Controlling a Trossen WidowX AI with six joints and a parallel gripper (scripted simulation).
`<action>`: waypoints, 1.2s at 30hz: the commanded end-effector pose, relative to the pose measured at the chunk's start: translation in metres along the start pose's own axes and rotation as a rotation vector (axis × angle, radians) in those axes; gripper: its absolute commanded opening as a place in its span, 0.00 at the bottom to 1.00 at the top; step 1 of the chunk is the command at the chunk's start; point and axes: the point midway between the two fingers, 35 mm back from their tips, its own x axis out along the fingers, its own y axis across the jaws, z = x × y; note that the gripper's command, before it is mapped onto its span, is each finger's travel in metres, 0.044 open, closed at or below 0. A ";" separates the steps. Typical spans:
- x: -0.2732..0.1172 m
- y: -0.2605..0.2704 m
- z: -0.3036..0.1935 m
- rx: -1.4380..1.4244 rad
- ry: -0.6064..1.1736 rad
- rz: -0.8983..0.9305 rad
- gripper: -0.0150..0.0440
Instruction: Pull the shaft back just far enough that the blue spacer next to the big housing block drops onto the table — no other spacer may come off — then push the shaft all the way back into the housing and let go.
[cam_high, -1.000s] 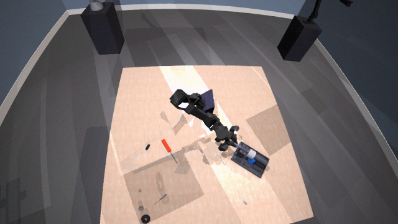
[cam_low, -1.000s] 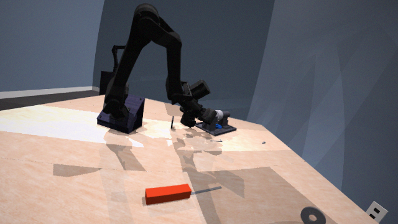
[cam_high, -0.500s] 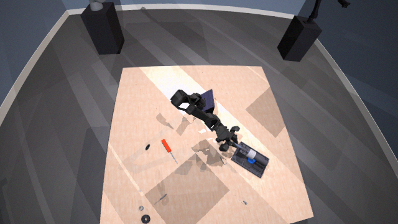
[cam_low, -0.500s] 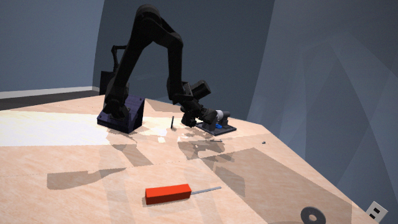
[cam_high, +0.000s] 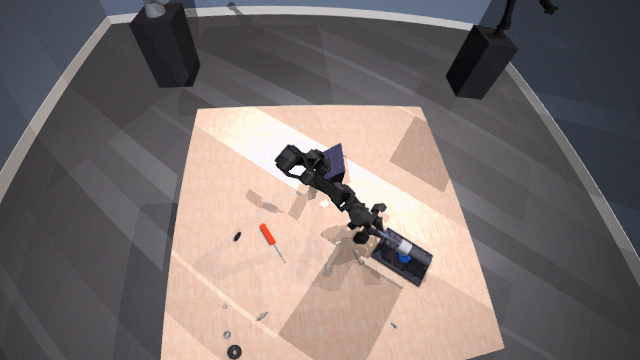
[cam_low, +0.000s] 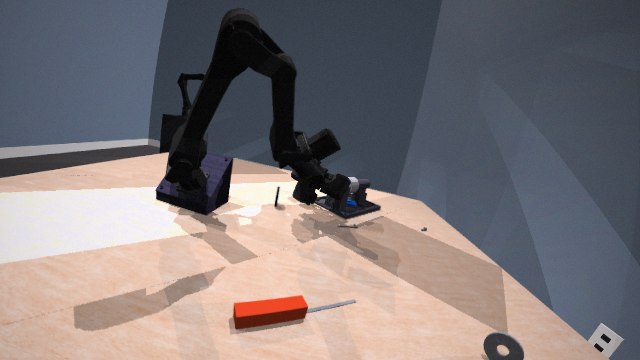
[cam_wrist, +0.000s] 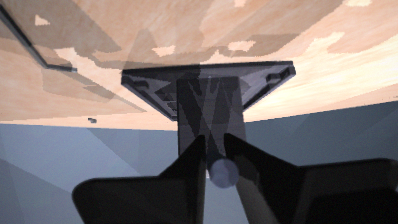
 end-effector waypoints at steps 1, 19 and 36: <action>0.002 0.000 -0.002 0.002 0.003 -0.003 0.25; 0.007 0.000 -0.004 0.002 0.004 -0.003 0.25; 0.011 0.000 -0.007 0.003 0.004 -0.002 0.25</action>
